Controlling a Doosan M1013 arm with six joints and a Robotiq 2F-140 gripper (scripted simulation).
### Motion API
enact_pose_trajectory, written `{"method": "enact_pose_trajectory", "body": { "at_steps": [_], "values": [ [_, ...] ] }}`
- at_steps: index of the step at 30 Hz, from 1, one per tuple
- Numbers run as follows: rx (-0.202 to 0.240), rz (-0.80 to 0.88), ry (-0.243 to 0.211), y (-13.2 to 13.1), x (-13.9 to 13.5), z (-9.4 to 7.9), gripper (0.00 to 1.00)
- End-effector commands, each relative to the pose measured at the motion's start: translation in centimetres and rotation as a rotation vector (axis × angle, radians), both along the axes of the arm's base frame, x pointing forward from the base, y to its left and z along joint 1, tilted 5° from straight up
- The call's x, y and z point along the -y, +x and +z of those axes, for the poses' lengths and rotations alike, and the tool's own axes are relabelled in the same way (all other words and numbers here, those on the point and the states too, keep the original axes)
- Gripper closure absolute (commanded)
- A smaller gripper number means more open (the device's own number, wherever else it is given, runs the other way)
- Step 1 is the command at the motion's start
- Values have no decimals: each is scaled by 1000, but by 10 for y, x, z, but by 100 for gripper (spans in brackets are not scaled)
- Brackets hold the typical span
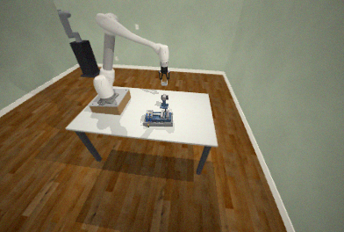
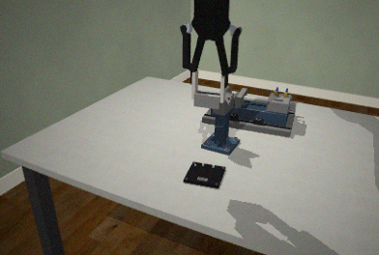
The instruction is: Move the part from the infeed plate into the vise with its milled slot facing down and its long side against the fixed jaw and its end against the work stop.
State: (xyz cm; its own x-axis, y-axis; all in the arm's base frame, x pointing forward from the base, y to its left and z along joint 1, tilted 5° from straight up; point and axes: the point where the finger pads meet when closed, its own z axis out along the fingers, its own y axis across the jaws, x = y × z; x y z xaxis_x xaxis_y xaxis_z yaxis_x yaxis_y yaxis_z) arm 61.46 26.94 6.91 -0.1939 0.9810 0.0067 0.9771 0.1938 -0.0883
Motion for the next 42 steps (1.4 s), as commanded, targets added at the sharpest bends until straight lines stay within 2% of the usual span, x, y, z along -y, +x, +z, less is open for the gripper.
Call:
{"method": "enact_pose_trajectory", "body": {
  "at_steps": [1,13,42],
  "values": [
    [3,3,-1,3,2,11,100],
    [3,3,-1,3,2,20,100],
    [3,3,-1,3,2,20,100]
  ]
}}
